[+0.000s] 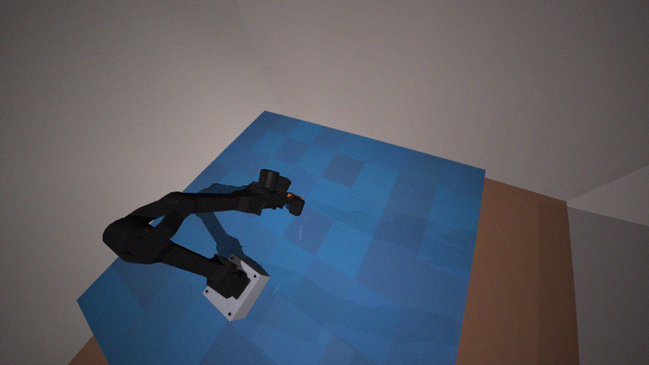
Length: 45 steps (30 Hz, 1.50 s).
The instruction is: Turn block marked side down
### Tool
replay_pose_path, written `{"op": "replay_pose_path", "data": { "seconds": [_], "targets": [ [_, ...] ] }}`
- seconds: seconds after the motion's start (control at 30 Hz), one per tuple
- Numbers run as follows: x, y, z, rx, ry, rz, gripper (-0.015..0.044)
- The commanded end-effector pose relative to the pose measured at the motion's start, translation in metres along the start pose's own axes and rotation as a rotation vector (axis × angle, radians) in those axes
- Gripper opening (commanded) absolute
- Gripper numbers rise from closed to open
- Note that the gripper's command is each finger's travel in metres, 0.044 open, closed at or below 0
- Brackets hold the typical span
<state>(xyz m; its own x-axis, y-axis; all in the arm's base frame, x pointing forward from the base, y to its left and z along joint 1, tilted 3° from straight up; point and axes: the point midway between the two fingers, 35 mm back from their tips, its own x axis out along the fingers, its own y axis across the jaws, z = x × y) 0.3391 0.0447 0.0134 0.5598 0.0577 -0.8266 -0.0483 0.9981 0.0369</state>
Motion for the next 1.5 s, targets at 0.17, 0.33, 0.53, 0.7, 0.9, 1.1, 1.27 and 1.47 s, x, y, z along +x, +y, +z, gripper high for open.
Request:
{"op": "replay_pose_path", "data": {
  "seconds": [0.17, 0.33, 0.53, 0.7, 0.9, 1.1, 1.27, 1.47],
  "targets": [
    [0.012, 0.0, 0.001, 0.001, -0.079, -0.002, 0.0],
    [0.024, 0.001, 0.0, -0.001, -0.143, -0.002, 0.0],
    [0.035, 0.001, -0.002, -0.001, -0.218, -0.003, 0.0],
    [0.04, 0.001, -0.005, 0.0, -0.281, -0.003, 0.0],
    [0.043, 0.001, -0.009, 0.003, -0.356, -0.003, 0.0],
    [0.042, 0.001, -0.013, 0.007, -0.431, -0.002, 0.0],
    [0.037, 0.0, -0.017, 0.011, -0.493, -0.001, 0.0],
    [0.029, -0.001, -0.021, 0.017, -0.565, 0.001, 0.0]
  ]
}}
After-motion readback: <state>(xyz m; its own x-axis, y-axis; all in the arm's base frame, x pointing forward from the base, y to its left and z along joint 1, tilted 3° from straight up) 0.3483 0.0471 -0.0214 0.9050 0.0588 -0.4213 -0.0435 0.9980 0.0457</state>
